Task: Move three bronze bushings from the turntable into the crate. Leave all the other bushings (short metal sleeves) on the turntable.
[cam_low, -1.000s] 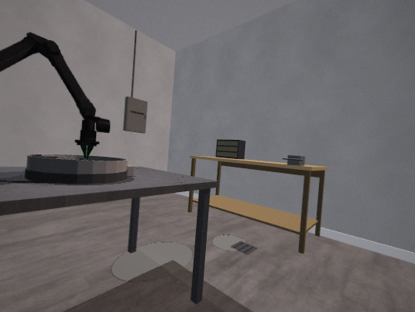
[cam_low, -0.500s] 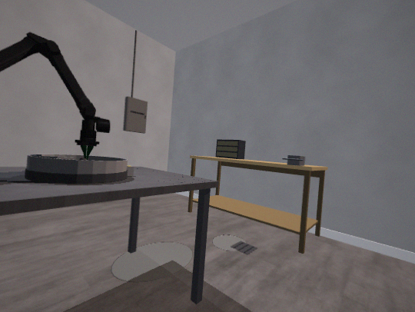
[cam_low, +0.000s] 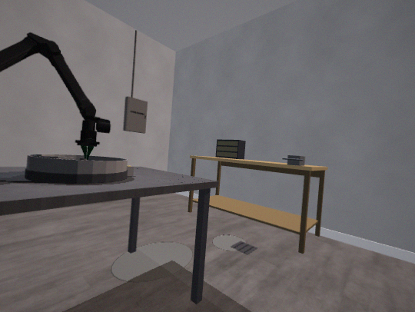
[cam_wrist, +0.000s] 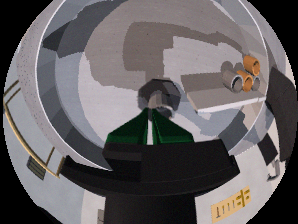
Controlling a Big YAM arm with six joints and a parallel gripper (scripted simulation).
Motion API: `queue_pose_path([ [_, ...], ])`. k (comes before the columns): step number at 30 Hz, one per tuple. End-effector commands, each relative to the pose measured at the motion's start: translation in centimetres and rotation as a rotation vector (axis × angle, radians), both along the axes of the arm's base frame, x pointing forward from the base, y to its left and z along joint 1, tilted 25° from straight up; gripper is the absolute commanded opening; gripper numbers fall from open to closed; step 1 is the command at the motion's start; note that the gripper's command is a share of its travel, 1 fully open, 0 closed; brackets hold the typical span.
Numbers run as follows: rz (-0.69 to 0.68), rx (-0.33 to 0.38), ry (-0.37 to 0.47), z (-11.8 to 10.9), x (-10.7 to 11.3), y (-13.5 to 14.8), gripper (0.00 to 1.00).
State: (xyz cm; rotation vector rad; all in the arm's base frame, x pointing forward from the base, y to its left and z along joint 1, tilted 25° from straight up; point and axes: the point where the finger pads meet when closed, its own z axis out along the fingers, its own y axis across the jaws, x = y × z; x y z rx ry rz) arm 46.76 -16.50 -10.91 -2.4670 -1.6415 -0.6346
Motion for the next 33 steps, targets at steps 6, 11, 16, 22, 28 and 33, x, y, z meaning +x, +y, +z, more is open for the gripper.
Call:
queue_pose_path([
  [6, -0.002, -0.017, -0.026, 0.42, 1.75, -0.58, 0.0],
  [11, -0.002, -0.017, -0.026, 0.42, 1.75, -0.58, 0.0],
  [16, -0.002, -0.017, -0.026, 0.42, 1.75, -0.58, 0.0],
  [22, -0.002, -0.017, -0.026, 0.42, 1.75, -0.58, 0.0],
  [28, -0.002, -0.017, -0.026, 0.42, 1.75, -0.57, 0.0],
  [33, -0.001, -0.015, -0.022, 0.16, 1.69, -0.44, 0.0],
])
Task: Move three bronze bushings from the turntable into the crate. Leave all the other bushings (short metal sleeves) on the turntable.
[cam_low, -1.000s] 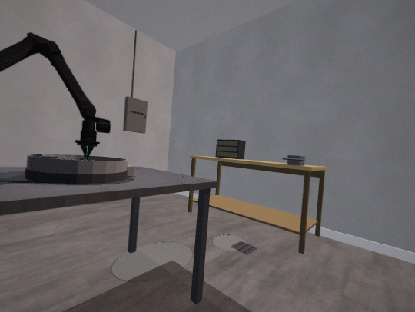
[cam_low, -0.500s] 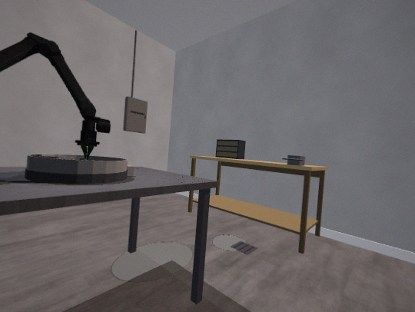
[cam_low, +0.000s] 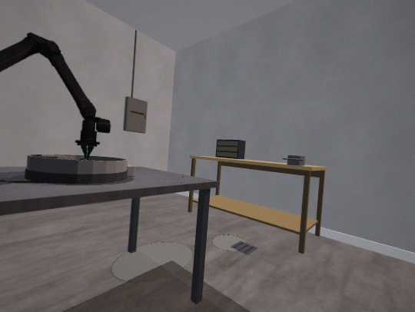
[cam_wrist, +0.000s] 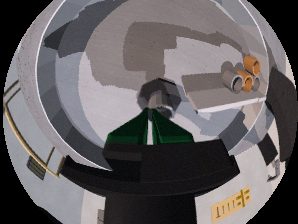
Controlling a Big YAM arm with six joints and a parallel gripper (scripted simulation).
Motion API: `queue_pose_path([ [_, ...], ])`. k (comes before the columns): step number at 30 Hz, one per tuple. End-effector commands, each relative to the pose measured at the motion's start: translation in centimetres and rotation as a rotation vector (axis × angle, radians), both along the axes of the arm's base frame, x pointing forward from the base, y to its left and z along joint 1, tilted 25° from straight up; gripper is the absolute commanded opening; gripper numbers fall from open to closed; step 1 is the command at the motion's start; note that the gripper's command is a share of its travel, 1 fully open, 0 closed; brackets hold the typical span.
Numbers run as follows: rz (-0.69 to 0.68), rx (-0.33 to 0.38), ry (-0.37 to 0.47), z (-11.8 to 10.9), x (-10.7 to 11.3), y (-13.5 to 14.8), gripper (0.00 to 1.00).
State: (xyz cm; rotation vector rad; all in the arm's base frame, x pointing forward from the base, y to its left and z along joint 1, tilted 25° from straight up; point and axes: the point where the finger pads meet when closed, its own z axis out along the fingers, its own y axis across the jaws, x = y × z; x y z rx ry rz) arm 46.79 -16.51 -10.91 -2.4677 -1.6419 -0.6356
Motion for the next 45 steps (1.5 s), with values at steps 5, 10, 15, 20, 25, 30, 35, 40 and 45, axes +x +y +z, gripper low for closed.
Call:
queue_pose_path([
  [5, 0.002, -0.013, -0.019, -0.02, 1.68, -0.25, 0.0],
  [10, 0.003, -0.014, -0.019, -0.17, 1.76, -0.13, 0.0],
  [15, 0.003, -0.013, -0.019, -0.34, 1.8, -0.06, 0.0],
  [20, 0.004, -0.013, -0.018, -0.43, 1.81, -0.01, 0.0],
  [25, -0.001, -0.012, -0.016, -0.51, 1.68, -0.22, 0.0],
  [30, 0.0, -0.013, -0.019, -0.38, 1.76, -0.23, 0.0],
  [35, 0.0, -0.014, -0.019, -0.36, 1.77, -0.23, 0.0],
  [40, 0.0, -0.014, -0.019, -0.36, 1.77, -0.23, 0.0],
  [45, 0.0, -0.014, -0.019, -0.36, 1.77, -0.23, 0.0],
])
